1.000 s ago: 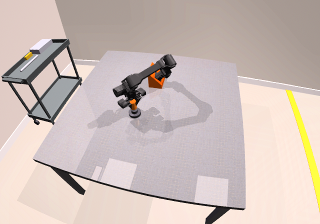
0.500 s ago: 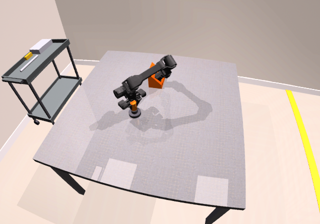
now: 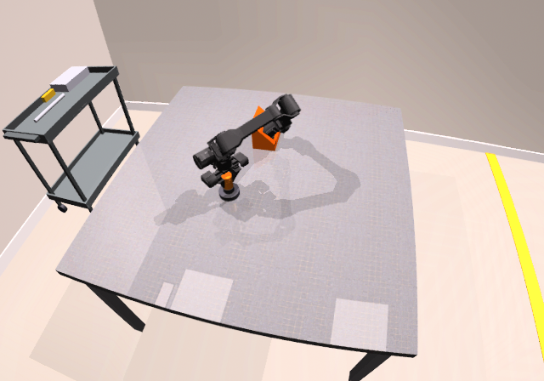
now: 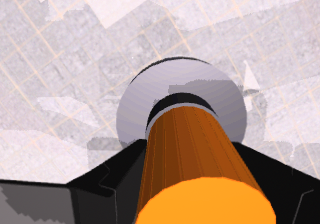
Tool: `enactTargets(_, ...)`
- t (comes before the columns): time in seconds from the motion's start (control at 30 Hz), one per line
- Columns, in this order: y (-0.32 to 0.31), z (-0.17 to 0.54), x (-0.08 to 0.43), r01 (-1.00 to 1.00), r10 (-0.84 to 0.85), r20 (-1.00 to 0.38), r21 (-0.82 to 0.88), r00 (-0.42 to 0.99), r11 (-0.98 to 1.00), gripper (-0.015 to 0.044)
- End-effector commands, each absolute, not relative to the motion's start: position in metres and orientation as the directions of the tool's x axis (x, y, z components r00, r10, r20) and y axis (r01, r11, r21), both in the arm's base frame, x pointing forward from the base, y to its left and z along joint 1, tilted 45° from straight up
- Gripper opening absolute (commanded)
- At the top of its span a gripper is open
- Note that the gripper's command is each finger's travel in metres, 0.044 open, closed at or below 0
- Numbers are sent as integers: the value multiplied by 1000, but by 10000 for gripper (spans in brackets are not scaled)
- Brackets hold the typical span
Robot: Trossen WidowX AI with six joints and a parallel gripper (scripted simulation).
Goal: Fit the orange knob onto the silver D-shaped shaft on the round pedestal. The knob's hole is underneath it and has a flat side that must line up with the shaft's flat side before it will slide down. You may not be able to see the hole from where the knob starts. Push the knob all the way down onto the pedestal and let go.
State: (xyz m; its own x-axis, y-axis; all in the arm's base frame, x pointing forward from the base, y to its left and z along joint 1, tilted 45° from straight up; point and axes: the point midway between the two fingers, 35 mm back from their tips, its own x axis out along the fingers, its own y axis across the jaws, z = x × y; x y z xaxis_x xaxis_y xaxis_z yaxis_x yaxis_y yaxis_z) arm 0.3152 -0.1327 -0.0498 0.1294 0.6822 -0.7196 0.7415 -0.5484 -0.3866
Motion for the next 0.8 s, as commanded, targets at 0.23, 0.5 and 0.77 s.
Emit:
enactTargets(0.23,-133,-49,315,742,682,-720,-386,130,-549,263)
enactTargets(0.5,-133,-49,315,742,682,-720,-386,130,-549,440)
enactTargets(0.77,-158,-27,314,741,679,-722,-385,130,-551,440)
